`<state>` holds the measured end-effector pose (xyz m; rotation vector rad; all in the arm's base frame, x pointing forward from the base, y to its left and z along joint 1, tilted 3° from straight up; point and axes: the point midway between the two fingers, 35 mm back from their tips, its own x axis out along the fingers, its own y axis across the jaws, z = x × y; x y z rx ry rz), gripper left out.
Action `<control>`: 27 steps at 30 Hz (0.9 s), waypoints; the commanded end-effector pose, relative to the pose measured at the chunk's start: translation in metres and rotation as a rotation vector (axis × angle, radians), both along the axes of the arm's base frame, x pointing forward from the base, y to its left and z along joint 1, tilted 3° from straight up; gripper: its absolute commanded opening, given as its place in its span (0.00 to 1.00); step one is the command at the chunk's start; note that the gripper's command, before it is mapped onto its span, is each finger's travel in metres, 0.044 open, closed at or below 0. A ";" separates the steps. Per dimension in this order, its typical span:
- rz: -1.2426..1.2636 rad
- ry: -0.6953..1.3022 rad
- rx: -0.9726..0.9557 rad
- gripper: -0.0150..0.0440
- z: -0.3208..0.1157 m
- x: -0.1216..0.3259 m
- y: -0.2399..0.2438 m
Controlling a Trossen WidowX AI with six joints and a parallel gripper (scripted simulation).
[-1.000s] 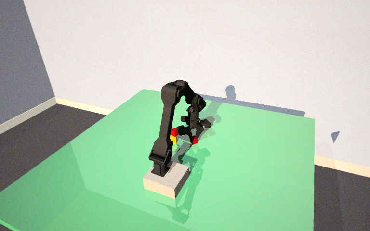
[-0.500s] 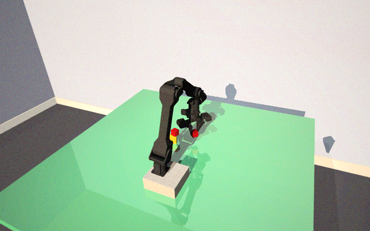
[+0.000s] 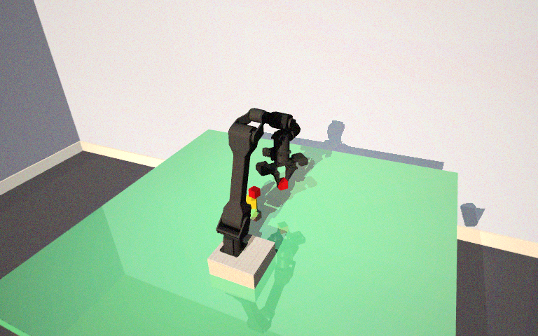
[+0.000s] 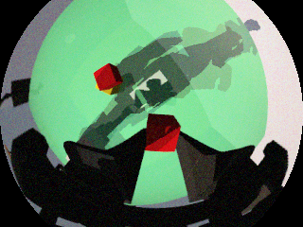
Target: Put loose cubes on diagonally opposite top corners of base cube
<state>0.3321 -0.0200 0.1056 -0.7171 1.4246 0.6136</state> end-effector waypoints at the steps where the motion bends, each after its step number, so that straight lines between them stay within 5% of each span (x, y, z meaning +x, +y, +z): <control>1: -0.003 -0.008 0.003 0.43 0.014 -0.002 0.001; 27: -0.581 -0.026 0.048 0.43 0.010 -0.026 0.064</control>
